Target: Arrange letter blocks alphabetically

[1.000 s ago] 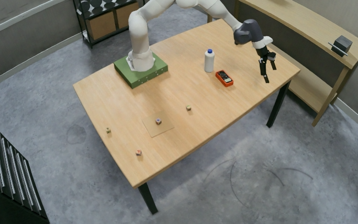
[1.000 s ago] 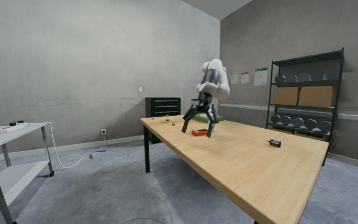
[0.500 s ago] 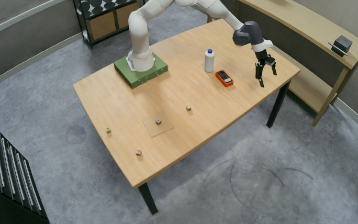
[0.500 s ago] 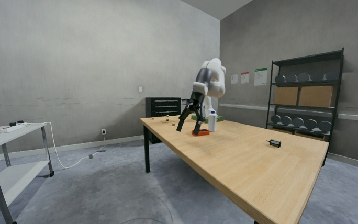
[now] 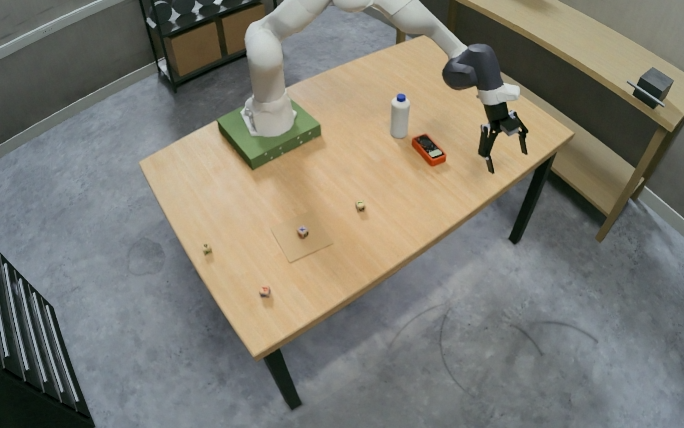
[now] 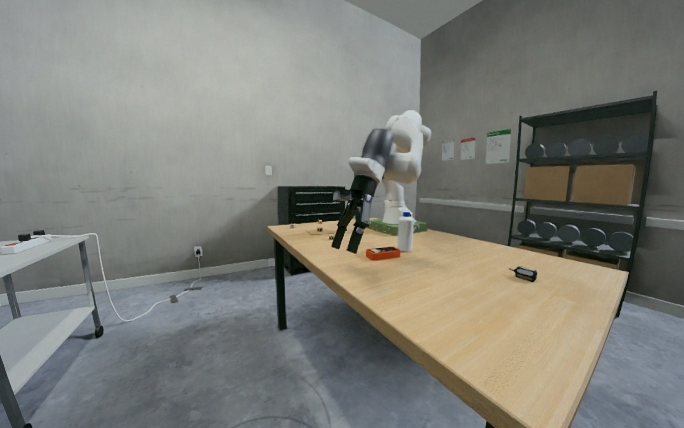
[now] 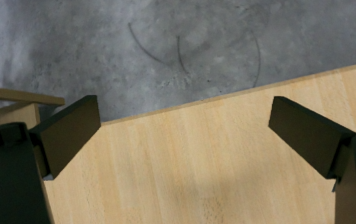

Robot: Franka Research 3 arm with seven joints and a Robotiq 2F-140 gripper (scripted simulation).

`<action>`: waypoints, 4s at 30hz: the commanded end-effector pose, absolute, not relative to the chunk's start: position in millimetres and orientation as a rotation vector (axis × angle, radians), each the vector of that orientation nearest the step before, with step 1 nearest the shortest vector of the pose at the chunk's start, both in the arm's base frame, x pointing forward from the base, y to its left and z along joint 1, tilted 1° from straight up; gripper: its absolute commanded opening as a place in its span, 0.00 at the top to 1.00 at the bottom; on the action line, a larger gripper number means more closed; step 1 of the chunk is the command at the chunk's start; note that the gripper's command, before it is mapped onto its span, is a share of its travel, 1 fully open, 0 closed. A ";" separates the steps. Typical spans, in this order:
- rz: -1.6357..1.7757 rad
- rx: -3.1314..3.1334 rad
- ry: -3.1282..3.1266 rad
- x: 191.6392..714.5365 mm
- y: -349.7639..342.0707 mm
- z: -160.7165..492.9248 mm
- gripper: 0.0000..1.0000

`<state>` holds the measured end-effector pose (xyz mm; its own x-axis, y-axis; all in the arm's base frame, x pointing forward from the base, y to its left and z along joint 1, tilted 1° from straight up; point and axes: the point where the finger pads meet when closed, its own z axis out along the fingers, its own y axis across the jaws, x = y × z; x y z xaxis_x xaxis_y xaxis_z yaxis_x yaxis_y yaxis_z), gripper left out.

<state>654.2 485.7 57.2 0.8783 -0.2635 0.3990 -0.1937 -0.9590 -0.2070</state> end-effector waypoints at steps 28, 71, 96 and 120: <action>-0.480 -2.703 1.159 663.4 396.3 54.9 0.00; -0.272 -2.165 2.100 652.2 273.0 52.9 0.00; -0.172 -1.773 2.498 635.2 217.8 52.9 0.00; -0.068 -1.263 2.856 609.4 164.1 54.0 0.00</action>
<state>616.4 168.0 55.7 -0.5790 -0.8153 -0.0025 -0.8132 0.5778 -0.0694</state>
